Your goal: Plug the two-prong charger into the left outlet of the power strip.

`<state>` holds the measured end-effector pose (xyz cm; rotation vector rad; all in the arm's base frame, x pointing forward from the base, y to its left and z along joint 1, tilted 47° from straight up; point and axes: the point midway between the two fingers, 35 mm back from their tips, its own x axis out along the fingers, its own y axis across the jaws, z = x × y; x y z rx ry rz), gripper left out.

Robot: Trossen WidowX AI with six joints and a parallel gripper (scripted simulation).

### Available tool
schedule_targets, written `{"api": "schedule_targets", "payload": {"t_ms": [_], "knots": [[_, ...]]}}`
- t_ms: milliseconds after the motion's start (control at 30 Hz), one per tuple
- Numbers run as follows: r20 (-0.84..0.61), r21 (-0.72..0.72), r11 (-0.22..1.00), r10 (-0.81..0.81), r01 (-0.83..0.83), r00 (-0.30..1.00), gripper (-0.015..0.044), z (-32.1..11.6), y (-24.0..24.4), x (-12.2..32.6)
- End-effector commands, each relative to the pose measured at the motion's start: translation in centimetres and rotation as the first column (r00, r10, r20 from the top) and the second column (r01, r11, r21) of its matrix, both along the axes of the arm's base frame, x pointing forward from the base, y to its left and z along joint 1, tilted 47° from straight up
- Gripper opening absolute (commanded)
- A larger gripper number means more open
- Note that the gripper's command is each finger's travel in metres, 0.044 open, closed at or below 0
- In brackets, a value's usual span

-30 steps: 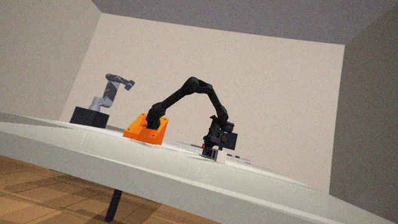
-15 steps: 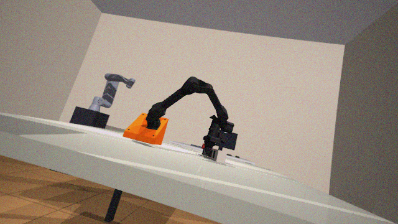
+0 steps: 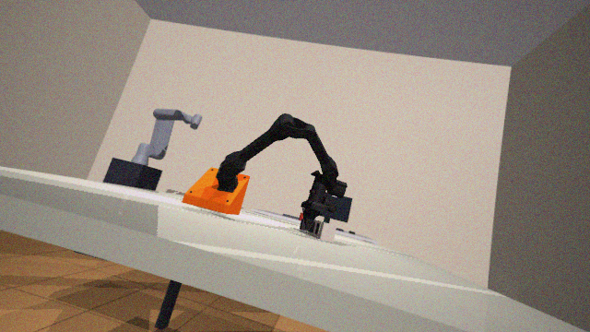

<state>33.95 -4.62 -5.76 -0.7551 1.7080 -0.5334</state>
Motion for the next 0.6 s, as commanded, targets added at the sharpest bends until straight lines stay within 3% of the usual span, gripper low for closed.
{"api": "schedule_targets", "payload": {"t_ms": [0,267,567], "knots": [[0.002,0.0,1.0,0.0,0.0,1.0,0.0236,-0.01,0.01,0.04],[0.002,0.0,1.0,0.0,0.0,1.0,0.044,-0.01,0.01,0.03],[0.005,0.001,1.0,0.001,-0.001,1.0,0.044,0.02,-0.01,-0.16]]}}
